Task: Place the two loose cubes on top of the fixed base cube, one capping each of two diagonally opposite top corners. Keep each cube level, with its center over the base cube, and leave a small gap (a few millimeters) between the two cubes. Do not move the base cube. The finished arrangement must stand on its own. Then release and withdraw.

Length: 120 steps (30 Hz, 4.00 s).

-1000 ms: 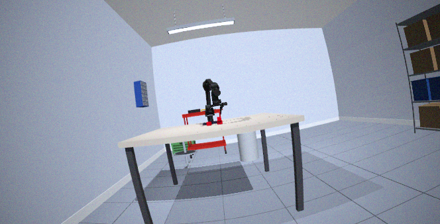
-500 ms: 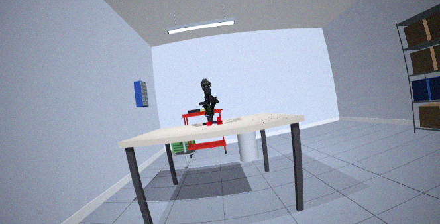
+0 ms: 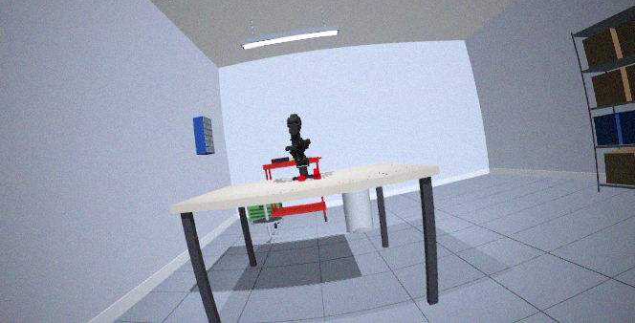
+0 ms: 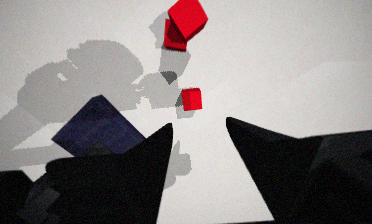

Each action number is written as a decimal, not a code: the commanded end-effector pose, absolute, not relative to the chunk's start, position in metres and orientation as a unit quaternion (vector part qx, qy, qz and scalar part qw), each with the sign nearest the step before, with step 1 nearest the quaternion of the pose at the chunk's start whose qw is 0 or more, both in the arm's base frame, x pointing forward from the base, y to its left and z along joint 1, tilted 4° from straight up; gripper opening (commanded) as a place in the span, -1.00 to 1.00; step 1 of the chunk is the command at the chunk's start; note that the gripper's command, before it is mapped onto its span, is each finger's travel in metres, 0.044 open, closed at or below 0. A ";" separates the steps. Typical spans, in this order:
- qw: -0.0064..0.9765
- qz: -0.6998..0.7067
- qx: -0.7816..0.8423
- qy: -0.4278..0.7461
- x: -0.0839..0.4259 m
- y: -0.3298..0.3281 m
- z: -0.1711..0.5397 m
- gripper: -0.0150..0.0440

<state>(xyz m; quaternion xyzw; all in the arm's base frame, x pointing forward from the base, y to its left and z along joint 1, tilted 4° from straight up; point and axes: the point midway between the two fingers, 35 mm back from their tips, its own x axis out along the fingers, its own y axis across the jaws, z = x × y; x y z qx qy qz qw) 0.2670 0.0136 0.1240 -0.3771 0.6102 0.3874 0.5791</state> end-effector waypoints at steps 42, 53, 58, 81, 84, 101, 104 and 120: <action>0.573 0.390 -0.379 0.612 0.258 0.011 0.020 0.05; 0.574 0.390 -0.379 0.612 0.262 0.011 0.033 -0.14; 0.574 0.390 -0.379 0.612 0.265 0.011 0.048 -0.14; 0.574 0.390 -0.379 0.612 0.265 0.013 0.122 -0.14; 0.574 0.390 -0.379 0.612 0.264 0.013 0.129 -0.14; 0.636 0.267 -0.262 0.675 0.272 0.046 0.125 -0.14; 0.646 0.240 -0.236 0.685 0.273 0.053 0.123 -0.14; 0.682 0.092 -0.094 0.720 0.275 0.093 0.117 -0.14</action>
